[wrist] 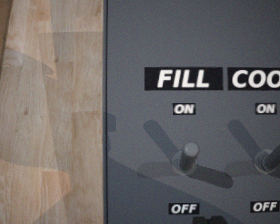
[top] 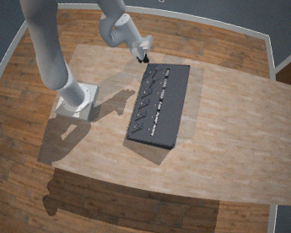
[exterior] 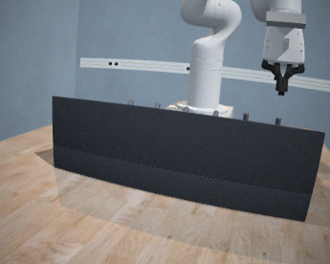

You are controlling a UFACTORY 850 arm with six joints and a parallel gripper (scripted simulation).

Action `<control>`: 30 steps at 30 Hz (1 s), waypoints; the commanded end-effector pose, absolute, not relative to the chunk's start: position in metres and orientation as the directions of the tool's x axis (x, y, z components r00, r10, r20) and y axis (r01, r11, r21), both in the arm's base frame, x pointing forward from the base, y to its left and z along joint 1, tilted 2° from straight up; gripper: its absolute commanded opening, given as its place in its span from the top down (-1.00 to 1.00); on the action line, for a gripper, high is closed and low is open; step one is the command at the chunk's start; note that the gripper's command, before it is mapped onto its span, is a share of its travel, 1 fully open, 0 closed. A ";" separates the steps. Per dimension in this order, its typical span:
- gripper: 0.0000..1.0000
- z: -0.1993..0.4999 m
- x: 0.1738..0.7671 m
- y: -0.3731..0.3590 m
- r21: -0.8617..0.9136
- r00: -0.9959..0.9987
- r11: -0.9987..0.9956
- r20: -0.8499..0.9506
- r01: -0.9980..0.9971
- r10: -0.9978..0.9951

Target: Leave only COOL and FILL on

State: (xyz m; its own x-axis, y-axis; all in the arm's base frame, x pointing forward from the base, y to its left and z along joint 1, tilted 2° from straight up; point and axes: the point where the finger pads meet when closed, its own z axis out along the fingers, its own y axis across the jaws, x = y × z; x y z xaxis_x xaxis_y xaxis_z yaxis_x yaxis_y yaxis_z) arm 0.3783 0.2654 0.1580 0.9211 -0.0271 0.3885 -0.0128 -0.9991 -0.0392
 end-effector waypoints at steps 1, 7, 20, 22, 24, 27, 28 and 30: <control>1.00 0.177 0.372 0.265 -0.015 0.929 -1.000 0.368 -0.020 -0.024; 1.00 0.190 0.367 0.265 -0.015 0.929 -1.000 0.368 -0.020 -0.024; -1.00 0.196 0.364 0.265 -0.015 0.929 -1.000 0.368 -0.020 -0.024; -1.00 0.196 0.364 0.265 -0.015 0.929 -1.000 0.368 -0.020 -0.024; -1.00 0.196 0.364 0.265 -0.015 0.929 -1.000 0.368 -0.020 -0.024; -1.00 0.196 0.364 0.265 -0.015 0.929 -1.000 0.368 -0.020 -0.024; -1.00 0.196 0.364 0.265 -0.015 0.929 -1.000 0.368 -0.020 -0.024; -1.00 0.196 0.364 0.265 -0.015 0.929 -1.000 0.368 -0.020 -0.024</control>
